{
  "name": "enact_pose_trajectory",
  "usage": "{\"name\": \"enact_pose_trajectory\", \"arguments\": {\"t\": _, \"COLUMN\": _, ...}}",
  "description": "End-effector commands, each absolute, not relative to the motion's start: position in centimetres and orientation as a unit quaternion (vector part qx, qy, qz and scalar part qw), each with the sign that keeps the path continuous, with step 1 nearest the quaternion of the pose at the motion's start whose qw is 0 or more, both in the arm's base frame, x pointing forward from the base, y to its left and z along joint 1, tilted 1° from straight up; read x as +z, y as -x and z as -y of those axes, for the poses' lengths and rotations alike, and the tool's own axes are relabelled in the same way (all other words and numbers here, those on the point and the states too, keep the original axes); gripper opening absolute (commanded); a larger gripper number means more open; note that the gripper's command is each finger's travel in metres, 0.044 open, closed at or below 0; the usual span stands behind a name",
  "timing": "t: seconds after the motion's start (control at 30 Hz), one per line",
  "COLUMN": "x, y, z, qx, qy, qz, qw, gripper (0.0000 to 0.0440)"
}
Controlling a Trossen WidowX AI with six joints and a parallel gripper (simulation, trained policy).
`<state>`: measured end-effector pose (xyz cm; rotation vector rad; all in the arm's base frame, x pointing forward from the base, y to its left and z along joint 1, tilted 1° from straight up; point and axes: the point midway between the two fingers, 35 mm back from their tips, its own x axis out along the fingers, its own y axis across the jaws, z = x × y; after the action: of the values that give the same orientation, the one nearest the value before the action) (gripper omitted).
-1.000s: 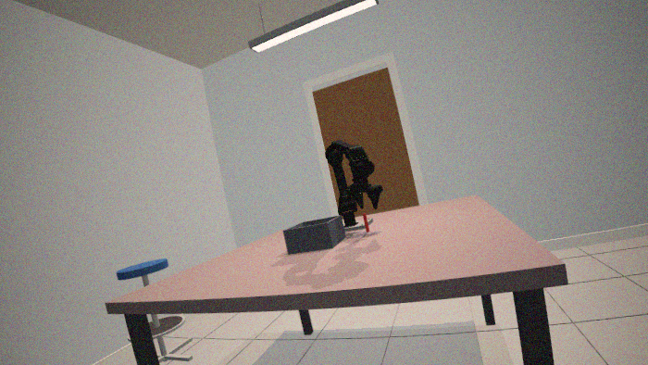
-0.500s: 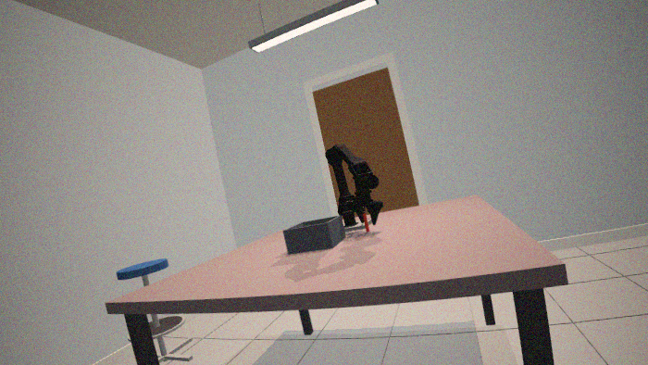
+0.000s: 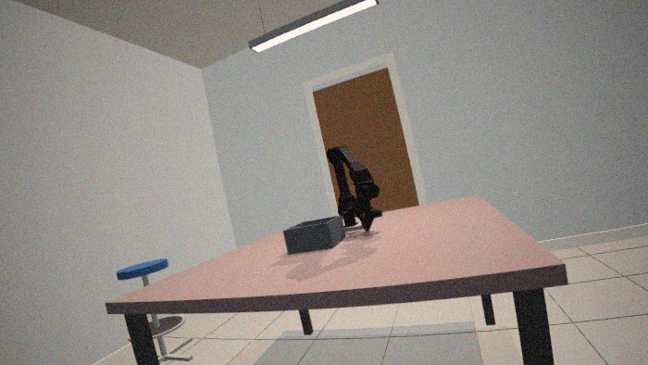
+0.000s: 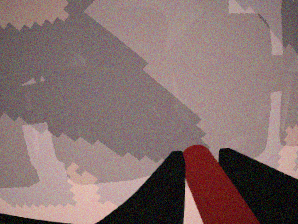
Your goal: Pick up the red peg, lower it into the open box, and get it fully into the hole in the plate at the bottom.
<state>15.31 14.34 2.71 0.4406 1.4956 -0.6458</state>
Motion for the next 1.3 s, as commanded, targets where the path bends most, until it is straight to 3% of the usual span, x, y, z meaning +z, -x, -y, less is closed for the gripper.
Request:
{"name": "enact_pose_trajectory", "arguments": {"t": 0.0, "x": 2.7, "y": -15.4, "z": -13.8, "qx": -0.299, "qy": -0.184, "qz": -0.659, "qw": 0.665, "gripper": 0.0032}}
{"name": "enact_pose_trajectory", "arguments": {"t": 0.27, "x": 6.3, "y": -17.3, "z": -13.4, "qx": -0.29, "qy": -0.187, "qz": -0.629, "qw": 0.696, "gripper": 0.0}}
{"name": "enact_pose_trajectory", "arguments": {"t": 0.67, "x": 12.5, "y": -20.4, "z": -11.8, "qx": -0.306, "qy": -0.234, "qz": -0.57, "qw": 0.726, "gripper": 0.0}}
{"name": "enact_pose_trajectory", "arguments": {"t": 1.27, "x": 15.1, "y": -26.4, "z": -5.8, "qx": -0.369, "qy": -0.298, "qz": -0.49, "qw": 0.731, "gripper": 0.0}}
